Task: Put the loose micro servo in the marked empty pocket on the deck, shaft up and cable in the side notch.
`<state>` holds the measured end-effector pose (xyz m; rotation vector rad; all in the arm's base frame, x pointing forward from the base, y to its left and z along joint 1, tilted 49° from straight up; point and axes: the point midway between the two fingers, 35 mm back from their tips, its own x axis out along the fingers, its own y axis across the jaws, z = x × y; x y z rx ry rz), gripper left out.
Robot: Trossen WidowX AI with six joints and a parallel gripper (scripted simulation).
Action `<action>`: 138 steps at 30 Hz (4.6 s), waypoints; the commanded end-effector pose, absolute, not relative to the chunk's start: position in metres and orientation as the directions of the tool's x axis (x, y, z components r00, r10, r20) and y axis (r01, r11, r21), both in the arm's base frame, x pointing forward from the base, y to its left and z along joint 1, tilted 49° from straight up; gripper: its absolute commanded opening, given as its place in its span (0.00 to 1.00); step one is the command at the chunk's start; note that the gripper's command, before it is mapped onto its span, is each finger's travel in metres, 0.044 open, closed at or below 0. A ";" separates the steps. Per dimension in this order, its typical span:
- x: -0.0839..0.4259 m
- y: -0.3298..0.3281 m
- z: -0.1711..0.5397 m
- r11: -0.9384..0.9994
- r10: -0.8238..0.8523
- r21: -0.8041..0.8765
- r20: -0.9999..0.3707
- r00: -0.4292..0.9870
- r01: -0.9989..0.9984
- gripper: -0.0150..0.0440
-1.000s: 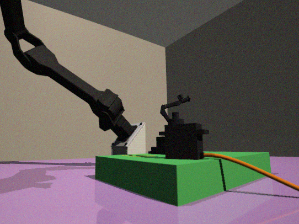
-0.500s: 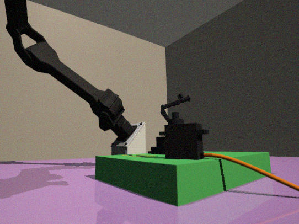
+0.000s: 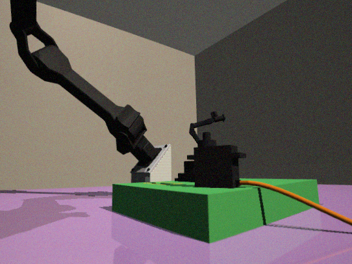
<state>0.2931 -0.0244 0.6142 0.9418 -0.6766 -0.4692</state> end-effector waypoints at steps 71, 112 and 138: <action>0.391 0.041 0.168 0.744 -0.635 -0.664 -0.666 0.391 0.075 1.00; 0.338 -0.004 0.091 0.608 -0.743 -0.714 -0.666 0.069 -0.347 1.00; 0.338 -0.013 0.083 0.607 -0.743 -0.714 -0.666 0.069 -0.347 0.41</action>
